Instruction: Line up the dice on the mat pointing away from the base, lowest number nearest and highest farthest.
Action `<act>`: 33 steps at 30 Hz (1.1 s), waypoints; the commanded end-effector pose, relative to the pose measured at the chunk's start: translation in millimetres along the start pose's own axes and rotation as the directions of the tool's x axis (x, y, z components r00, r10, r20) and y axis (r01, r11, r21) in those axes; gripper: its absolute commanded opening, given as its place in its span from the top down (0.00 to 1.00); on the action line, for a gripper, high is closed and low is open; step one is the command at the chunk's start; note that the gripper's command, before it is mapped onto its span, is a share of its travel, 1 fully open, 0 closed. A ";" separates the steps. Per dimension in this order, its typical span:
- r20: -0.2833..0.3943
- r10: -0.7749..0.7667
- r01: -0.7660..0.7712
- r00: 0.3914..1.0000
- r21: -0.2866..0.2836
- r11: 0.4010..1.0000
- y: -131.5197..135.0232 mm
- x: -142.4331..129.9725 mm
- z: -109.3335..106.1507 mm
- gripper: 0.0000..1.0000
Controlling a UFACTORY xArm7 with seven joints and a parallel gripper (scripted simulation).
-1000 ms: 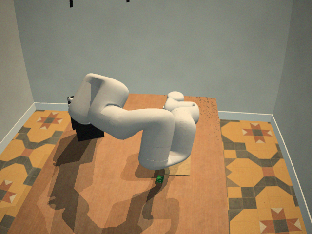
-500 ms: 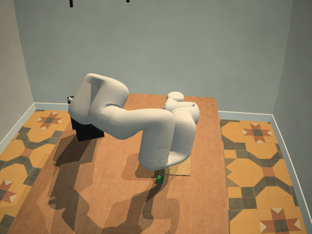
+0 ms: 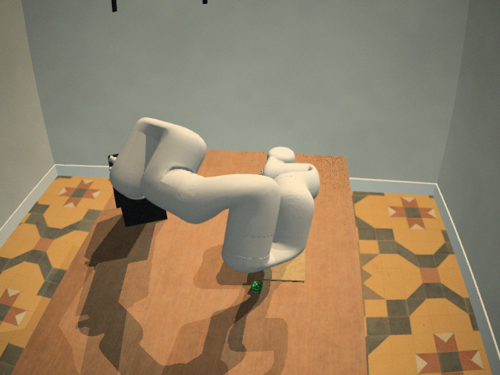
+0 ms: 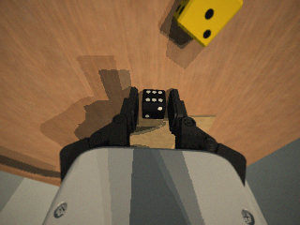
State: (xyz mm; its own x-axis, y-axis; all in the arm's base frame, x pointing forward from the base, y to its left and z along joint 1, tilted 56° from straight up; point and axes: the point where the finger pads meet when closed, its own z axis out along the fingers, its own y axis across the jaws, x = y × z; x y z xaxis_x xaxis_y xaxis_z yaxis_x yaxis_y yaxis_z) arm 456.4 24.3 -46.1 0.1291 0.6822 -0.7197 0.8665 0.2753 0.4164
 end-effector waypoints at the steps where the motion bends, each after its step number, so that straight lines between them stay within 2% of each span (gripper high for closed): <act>1: -0.003 -0.001 0.001 1.000 -0.003 1.000 0.9 1.3 -1.8 0.58; 8: -0.003 -0.001 0.001 1.000 -0.003 1.000 0.9 1.3 -1.8 0.58; 9: -0.003 -0.001 0.001 1.000 -0.003 1.000 0.9 1.3 -1.8 0.79; 33: -0.003 -0.001 0.001 1.000 -0.003 1.000 0.9 1.3 -1.8 0.79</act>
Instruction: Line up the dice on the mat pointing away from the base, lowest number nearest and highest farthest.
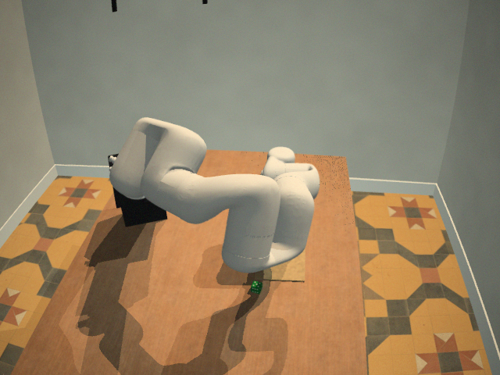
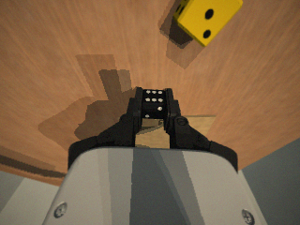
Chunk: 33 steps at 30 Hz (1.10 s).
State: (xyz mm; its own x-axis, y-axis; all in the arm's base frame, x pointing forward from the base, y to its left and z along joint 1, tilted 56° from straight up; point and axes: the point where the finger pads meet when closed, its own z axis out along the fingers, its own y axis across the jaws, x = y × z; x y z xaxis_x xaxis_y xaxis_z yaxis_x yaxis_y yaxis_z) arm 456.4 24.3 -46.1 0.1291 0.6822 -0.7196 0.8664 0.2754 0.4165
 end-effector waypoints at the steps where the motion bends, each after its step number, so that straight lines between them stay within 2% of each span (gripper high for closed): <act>1: -0.003 -0.001 0.001 1.000 -0.003 1.000 0.8 1.3 -1.7 0.79; 13: -0.003 -0.001 0.001 1.000 -0.003 1.000 0.8 1.3 -5.6 0.79; 17: -0.003 -0.001 0.001 1.000 -0.003 1.000 0.8 1.2 -24.1 0.79; 22: -0.003 -0.001 0.001 1.000 -0.003 1.000 0.7 1.1 -61.1 0.79; 24: -0.003 -0.001 0.001 1.000 -0.003 1.000 0.7 1.1 -61.1 0.79; 29: -0.003 -0.001 0.001 1.000 -0.003 1.000 0.6 1.0 -91.9 0.79; 33: -0.003 -0.001 0.001 1.000 -0.003 1.000 0.6 1.0 -101.3 0.79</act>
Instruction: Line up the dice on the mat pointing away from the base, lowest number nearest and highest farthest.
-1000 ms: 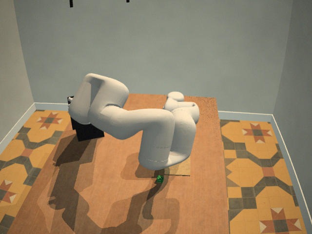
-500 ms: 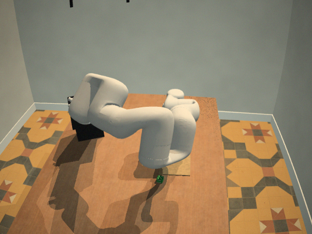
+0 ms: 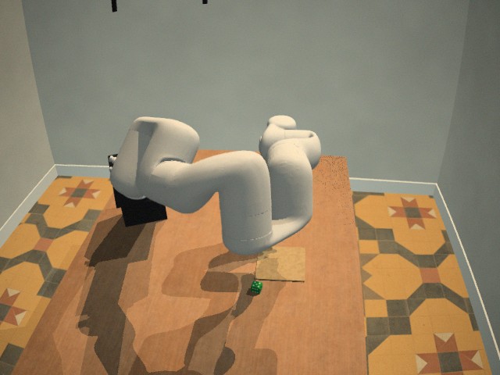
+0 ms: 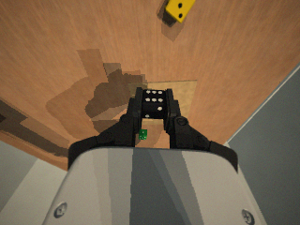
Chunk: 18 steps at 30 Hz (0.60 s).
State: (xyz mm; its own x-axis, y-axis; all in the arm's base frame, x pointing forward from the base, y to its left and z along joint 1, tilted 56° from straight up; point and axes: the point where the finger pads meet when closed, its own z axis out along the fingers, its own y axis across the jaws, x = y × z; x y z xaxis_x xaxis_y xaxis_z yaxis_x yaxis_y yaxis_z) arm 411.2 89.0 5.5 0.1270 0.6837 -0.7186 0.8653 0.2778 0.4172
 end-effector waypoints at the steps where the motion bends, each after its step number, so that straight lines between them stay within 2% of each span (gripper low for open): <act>1: -0.001 0.000 0.000 1.000 0.000 1.000 0.4 -0.1 -7.4 0.79; 12: -0.003 0.000 0.000 1.000 0.000 1.000 0.6 -4.9 -8.0 0.79; 14: -0.010 -0.001 0.001 1.000 -0.001 1.000 -0.2 -27.1 -10.1 0.79; 16: -0.012 -0.004 0.004 1.000 -0.003 1.000 -6.4 -61.1 -11.8 0.79; 17: -0.012 -0.004 0.004 1.000 -0.003 1.000 -6.4 -61.1 -11.8 0.79; 18: -0.010 -0.006 0.006 1.000 -0.003 1.000 -11.4 -77.1 -12.0 0.79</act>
State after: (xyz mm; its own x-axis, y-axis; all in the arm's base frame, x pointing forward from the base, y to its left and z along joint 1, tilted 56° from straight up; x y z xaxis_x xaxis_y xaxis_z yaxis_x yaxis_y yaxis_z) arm 399.3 65.3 35.1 0.1305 0.6774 -0.7240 0.8664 0.2771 0.4154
